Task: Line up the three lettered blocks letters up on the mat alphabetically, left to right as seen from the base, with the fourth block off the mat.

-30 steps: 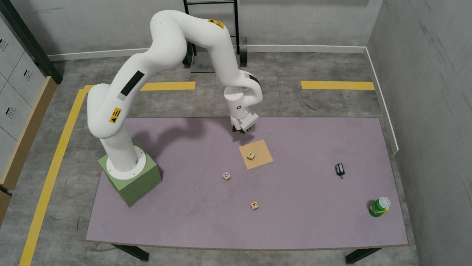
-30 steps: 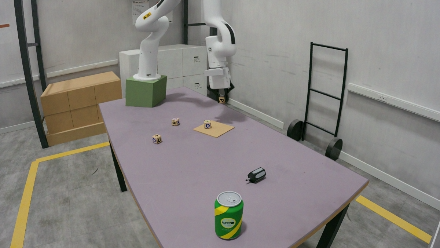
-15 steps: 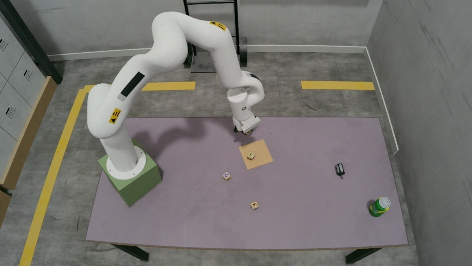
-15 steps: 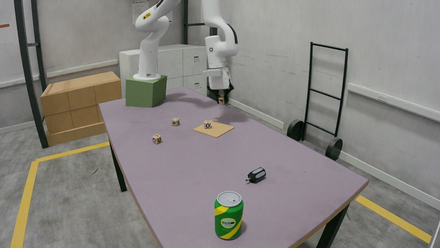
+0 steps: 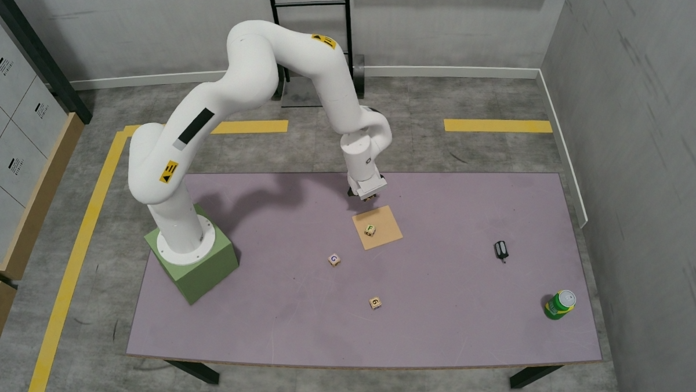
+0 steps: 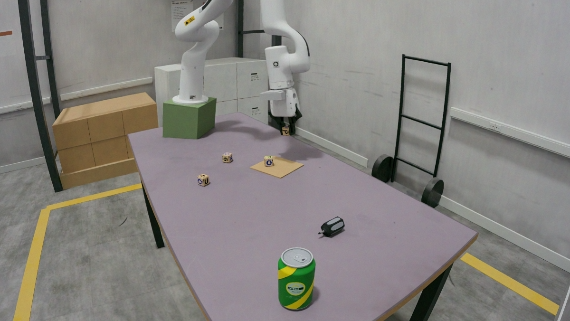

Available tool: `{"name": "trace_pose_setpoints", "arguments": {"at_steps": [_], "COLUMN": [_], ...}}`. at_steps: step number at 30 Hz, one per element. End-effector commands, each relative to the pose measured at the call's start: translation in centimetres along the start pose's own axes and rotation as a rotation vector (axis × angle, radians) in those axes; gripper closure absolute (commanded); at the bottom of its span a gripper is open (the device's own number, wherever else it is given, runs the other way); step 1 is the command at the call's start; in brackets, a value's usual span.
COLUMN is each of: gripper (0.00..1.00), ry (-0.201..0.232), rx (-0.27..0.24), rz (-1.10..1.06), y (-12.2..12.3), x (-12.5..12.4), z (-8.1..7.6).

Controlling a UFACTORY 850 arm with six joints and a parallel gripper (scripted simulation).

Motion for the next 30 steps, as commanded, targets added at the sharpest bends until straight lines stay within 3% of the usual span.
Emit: {"name": "trace_pose_setpoints", "arguments": {"at_steps": [1, 16, 30], "gripper": [0.72, 0.72, 0.72], "ry": [0.126, 0.128, 0.128], "rx": [0.022, 0.053, 0.055], "rz": [0.051, 0.214, 0.222], "y": [-0.3, -2.0, -2.1], "x": [-1.7, -2.5, -2.5], "z": [0.0, -0.1, -0.1]}}
Point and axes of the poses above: the point where the finger pads meet when closed, its own z axis out along the fingers, its own x axis across the jaws, y = z × x, the point moved 10 cm from there along -z, back along the fingers, and after that the axes turned 1 degree about z, right-handed, at the moved point
